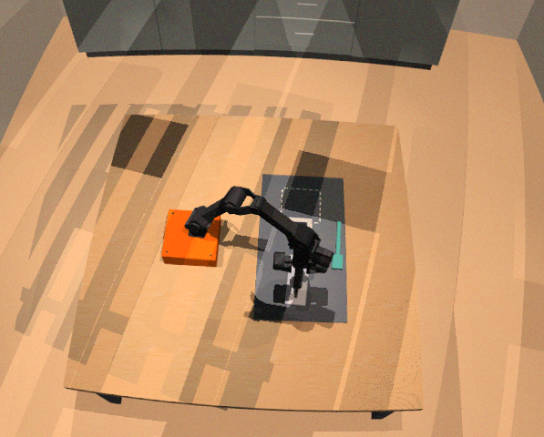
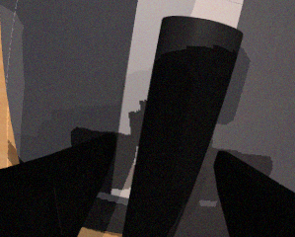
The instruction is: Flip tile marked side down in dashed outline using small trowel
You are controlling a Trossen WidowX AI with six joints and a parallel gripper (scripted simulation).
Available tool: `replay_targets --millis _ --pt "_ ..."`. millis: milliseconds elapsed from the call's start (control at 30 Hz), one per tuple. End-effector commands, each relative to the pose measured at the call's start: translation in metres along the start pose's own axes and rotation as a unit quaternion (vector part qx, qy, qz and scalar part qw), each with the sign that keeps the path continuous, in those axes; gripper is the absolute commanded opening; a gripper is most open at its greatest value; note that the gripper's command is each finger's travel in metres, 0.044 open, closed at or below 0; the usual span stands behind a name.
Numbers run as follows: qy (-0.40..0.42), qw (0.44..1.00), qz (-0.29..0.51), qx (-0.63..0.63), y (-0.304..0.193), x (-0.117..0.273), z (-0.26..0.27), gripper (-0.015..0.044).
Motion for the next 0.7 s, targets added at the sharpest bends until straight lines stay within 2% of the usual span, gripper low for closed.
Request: replay_targets --millis 0,100,233,467,500,667 --pt "0.0 1.0 0.002 0.003 0.0 0.0 0.0 0.027" --pt "0.0 1.0 0.002 0.003 0.0 0.002 0.0 0.027" --pt "0.0 1.0 0.002 0.003 0.0 0.043 0.003 0.027" --pt "0.0 1.0 0.002 0.003 0.0 0.045 0.003 0.027" --pt "-0.004 1.0 0.001 0.0 0.001 0.048 0.003 0.0296" --pt "-0.005 1.0 0.001 -0.003 0.001 0.056 0.003 0.03"
Point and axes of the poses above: the point midway between the two fingers, 35 mm back from their tips, its own x axis back along the fingers, its own z axis across the jaws, y = z × x, the point moved 7 cm from there along x, back along the fingers, and after that the axes turned 10 degrees about -x, right-handed, at the moved point
